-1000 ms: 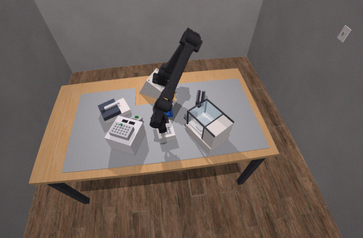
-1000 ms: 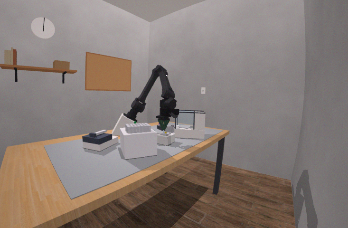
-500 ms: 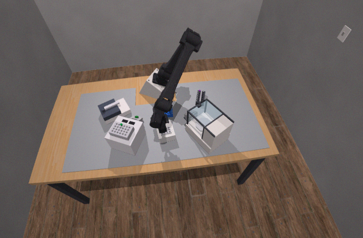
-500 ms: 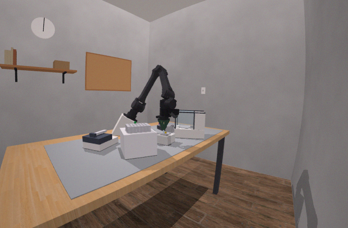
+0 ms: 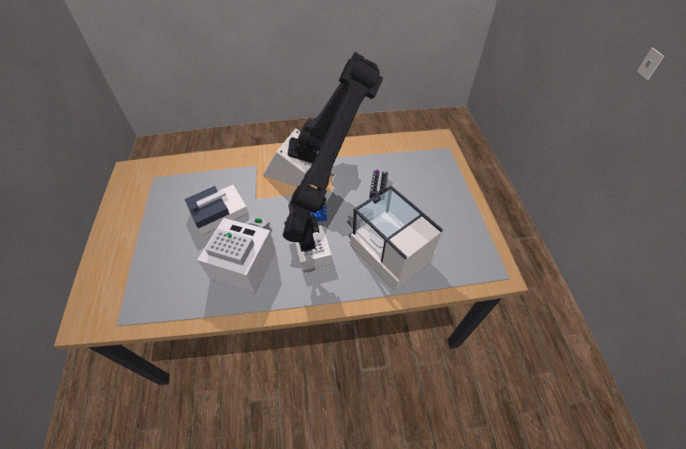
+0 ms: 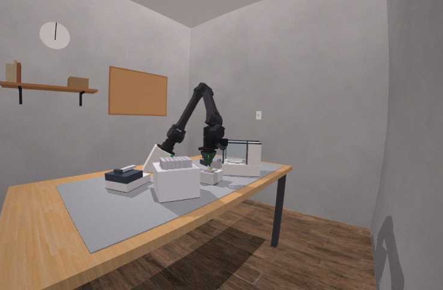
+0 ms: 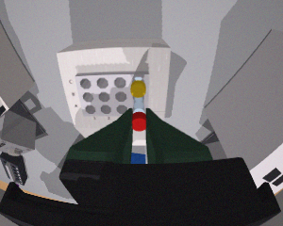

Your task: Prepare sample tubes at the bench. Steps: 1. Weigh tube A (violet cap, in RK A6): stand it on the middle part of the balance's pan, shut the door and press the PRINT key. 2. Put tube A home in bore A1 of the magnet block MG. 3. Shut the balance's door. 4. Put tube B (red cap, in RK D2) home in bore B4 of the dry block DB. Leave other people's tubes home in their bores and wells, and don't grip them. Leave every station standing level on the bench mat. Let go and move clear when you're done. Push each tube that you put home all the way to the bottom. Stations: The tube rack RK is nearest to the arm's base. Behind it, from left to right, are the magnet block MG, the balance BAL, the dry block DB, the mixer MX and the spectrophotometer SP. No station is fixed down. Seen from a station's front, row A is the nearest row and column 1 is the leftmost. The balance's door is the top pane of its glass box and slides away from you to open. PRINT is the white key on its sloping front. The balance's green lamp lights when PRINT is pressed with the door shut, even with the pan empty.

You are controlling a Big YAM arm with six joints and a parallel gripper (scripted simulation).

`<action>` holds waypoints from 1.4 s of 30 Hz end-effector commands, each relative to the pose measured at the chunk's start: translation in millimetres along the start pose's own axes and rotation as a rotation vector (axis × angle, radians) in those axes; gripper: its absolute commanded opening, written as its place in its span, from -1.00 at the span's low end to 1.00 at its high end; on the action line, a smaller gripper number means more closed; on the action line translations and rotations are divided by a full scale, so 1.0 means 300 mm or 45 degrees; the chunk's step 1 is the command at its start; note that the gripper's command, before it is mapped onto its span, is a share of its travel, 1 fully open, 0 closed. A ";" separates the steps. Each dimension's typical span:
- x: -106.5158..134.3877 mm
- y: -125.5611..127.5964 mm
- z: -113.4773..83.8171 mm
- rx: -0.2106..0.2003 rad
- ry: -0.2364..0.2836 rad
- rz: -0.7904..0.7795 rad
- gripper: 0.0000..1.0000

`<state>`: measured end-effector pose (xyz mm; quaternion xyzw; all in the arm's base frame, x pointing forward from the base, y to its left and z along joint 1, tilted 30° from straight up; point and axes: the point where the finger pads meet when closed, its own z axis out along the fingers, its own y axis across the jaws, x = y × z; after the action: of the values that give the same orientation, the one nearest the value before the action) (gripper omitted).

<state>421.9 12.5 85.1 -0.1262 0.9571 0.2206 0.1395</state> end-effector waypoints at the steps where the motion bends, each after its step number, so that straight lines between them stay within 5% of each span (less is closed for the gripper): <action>1: -0.039 -0.005 -0.019 0.014 -0.029 -0.015 -0.82; 42: -0.008 0.006 0.072 -0.002 0.002 0.000 -0.82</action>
<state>425.1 19.3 74.1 -0.1265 0.9572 0.2200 0.1395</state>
